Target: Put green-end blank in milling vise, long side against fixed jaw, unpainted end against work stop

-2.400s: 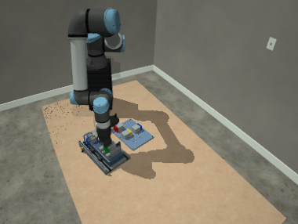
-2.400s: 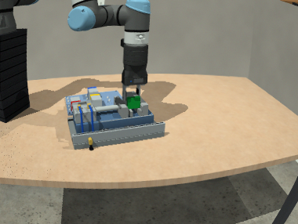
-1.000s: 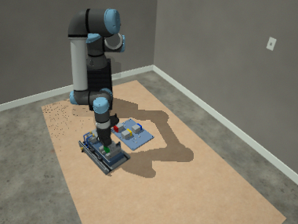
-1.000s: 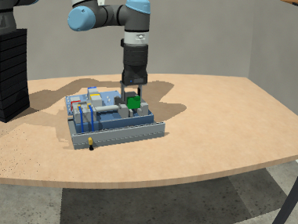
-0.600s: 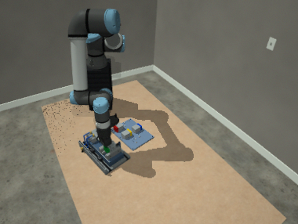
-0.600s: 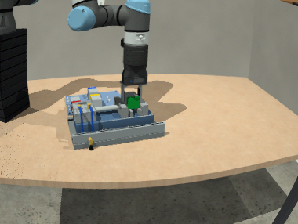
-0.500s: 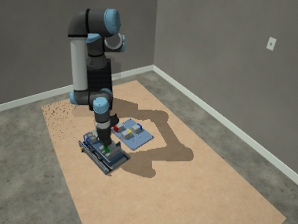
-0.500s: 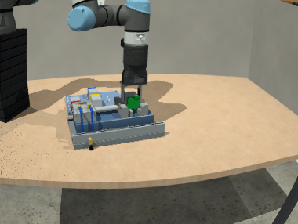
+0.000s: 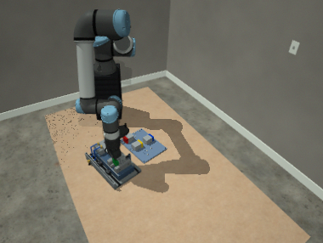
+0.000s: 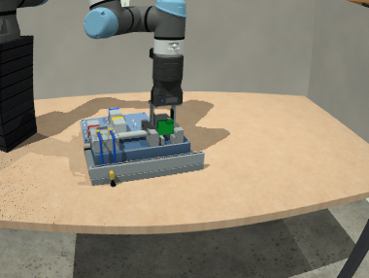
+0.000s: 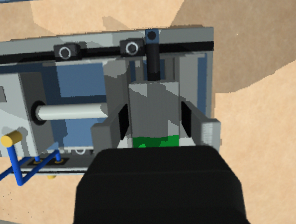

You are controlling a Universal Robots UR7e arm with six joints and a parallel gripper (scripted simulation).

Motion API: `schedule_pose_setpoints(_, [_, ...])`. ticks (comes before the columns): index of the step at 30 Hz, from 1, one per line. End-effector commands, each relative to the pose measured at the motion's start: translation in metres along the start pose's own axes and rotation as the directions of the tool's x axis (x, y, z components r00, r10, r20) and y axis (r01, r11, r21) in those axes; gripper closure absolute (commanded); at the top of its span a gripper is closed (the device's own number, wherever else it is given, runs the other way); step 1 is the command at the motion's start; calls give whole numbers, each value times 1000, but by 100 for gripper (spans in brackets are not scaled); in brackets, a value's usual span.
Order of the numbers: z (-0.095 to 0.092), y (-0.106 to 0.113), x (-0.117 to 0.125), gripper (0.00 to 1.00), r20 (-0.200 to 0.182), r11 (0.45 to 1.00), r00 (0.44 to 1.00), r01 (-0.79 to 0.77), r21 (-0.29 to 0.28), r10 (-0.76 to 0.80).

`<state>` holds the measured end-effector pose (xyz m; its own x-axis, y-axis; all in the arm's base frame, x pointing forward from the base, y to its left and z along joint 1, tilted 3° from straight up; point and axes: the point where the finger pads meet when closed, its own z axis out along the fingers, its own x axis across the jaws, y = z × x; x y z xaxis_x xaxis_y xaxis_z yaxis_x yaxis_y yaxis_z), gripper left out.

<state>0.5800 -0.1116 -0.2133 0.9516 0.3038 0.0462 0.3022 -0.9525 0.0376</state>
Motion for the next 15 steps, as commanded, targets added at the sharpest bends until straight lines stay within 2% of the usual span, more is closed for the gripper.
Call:
schedule_pose_setpoints(1, [-1, 0, 1, 0, -1, 1000, 1000, 0, -1, 0])
schedule_pose_setpoints(15, [-4, 0, 1, 0, -1, 1000, 1000, 0, -1, 0])
